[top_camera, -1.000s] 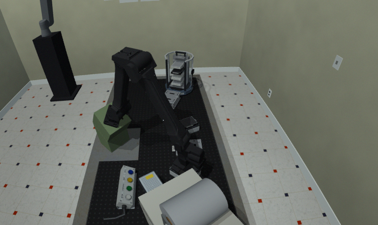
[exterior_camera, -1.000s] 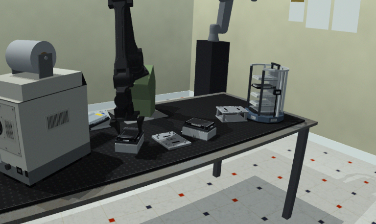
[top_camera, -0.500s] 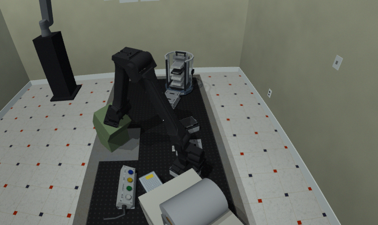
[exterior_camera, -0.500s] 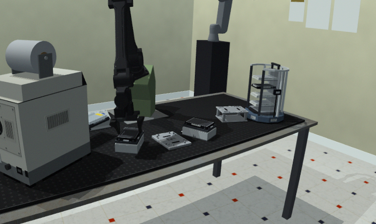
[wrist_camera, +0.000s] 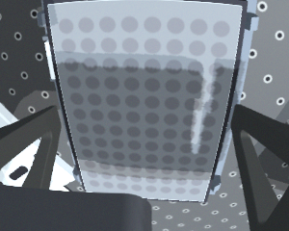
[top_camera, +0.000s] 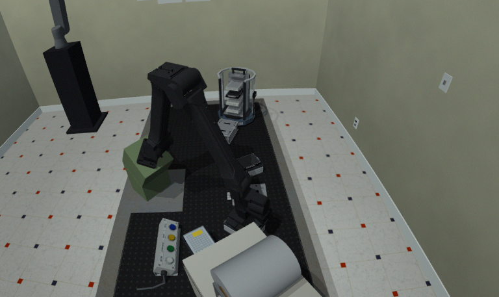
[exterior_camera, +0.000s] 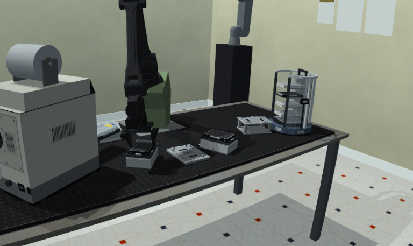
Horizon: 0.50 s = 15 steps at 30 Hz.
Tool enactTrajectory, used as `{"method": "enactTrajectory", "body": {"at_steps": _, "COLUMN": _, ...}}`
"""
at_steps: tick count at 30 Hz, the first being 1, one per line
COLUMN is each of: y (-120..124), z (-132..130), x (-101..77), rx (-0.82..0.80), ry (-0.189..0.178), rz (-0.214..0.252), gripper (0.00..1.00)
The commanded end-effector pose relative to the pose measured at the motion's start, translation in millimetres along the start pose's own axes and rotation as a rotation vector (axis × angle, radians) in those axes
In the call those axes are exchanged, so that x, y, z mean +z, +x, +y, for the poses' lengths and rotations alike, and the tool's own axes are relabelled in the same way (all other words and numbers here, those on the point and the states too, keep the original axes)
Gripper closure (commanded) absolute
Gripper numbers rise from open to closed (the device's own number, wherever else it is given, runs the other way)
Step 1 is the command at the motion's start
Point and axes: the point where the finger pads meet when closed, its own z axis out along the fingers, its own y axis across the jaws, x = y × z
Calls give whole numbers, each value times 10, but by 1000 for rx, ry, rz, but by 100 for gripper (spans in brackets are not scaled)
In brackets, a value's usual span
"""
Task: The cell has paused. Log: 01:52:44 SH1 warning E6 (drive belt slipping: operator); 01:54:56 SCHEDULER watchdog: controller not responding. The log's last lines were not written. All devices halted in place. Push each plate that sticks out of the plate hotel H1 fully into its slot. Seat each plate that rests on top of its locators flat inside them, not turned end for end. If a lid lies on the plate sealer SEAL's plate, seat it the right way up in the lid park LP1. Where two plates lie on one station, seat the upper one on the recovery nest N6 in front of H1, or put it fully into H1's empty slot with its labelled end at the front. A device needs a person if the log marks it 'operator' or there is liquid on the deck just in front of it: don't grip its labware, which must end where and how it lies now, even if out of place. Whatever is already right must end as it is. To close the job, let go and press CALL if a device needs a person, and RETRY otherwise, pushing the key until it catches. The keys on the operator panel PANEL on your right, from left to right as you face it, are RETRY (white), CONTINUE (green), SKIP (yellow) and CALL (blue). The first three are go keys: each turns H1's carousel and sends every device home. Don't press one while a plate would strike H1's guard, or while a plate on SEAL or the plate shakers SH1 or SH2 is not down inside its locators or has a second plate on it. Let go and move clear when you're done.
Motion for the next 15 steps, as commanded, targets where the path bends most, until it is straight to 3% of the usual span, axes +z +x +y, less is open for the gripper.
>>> {"method": "enactTrajectory", "body": {"at_steps": 1, "y": -20, "z": -47, "x": 77, "rx": -5, "ry": 4, "rz": -1, "gripper": 0}}
{"method": "enactTrajectory", "body": {"at_steps": 14, "y": -20, "z": -47, "x": 77, "rx": -5, "ry": 4, "rz": -1, "gripper": 0}}
{"method": "enactTrajectory", "body": {"at_steps": 15, "y": 44, "z": -36, "x": 38, "rx": -5, "ry": 5, "rz": 20, "gripper": 0}}
